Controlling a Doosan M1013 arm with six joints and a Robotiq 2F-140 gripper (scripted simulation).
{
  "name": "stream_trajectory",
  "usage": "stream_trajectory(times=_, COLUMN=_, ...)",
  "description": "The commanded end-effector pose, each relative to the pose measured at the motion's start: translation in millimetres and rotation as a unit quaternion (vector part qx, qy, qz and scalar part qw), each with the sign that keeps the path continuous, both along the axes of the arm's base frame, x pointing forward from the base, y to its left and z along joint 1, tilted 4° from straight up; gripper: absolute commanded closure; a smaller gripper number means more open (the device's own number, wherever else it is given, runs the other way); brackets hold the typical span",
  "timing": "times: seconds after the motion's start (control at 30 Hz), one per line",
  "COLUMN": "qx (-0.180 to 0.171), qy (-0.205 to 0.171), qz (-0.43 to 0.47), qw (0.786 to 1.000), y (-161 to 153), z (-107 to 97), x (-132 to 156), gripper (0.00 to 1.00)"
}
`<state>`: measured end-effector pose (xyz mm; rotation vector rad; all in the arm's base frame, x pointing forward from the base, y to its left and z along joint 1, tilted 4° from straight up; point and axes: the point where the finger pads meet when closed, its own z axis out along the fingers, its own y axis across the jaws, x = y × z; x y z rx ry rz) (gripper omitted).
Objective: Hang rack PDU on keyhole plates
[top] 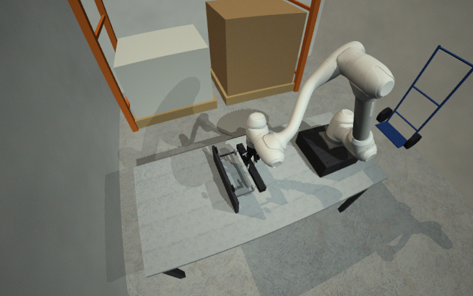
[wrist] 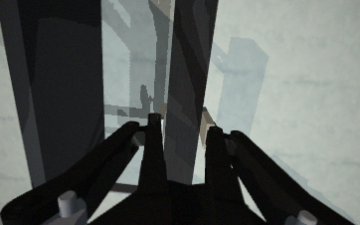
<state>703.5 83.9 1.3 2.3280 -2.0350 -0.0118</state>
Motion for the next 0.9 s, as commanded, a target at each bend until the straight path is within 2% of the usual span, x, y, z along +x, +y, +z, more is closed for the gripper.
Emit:
stream_trajectory(times=0.0, qx=0.002, qy=0.003, qz=-0.002, qw=1.000, y=-1.6, z=-2.5, x=0.5, gripper=1.00)
stream_trajectory(times=0.87, qx=0.002, qy=0.008, qz=-0.007, qw=1.000, y=-5.7, z=-8.5, x=-0.5, gripper=1.00)
